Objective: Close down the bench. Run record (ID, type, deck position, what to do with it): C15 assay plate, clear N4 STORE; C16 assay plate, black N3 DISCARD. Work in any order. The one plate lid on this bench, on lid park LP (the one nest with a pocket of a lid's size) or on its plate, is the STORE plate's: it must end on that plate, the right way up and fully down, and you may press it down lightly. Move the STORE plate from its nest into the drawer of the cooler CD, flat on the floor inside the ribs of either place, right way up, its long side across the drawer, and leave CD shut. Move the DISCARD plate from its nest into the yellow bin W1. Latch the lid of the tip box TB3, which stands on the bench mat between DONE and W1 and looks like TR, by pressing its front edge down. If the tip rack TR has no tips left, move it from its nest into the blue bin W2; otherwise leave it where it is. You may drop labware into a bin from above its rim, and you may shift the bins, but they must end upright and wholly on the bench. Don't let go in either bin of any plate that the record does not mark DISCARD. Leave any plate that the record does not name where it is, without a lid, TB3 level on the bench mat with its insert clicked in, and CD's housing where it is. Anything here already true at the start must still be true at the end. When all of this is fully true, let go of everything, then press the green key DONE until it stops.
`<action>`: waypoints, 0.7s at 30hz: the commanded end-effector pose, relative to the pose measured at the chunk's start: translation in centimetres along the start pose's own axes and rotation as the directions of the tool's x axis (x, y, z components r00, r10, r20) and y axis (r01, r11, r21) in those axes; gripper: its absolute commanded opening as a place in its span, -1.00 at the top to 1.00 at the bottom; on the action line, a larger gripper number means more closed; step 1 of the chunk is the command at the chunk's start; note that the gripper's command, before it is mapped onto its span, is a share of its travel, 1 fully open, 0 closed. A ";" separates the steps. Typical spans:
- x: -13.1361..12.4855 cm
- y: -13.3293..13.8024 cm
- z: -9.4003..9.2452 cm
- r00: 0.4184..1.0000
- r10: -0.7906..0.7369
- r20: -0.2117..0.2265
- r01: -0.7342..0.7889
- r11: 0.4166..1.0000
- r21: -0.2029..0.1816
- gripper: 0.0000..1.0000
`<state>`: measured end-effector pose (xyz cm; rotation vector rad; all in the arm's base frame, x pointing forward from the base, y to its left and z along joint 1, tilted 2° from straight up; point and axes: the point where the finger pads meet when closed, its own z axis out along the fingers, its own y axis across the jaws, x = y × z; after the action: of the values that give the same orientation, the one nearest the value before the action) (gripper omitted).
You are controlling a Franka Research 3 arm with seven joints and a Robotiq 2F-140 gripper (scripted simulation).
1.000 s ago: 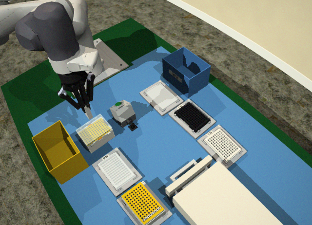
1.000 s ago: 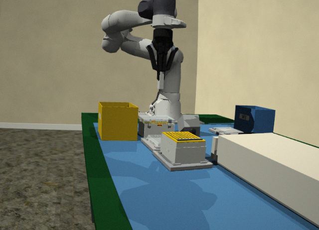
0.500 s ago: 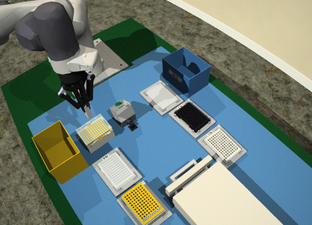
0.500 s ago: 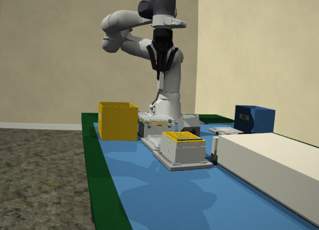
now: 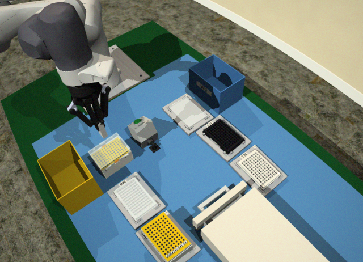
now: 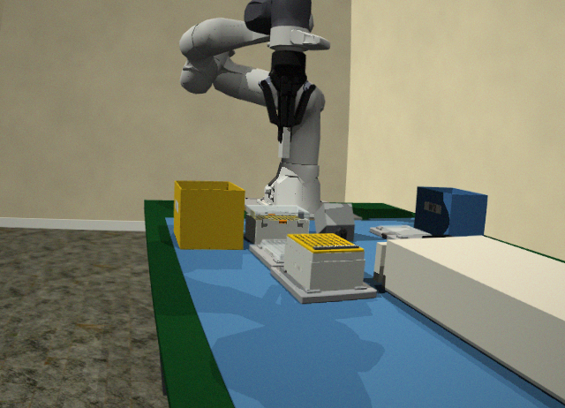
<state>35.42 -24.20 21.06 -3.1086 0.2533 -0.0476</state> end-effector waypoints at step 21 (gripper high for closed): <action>-5.0 0.0 5.7 1.000 -0.006 0.002 0.006 1.000 0.001 1.00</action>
<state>30.82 -23.15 15.70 -3.1015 0.2581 -0.0284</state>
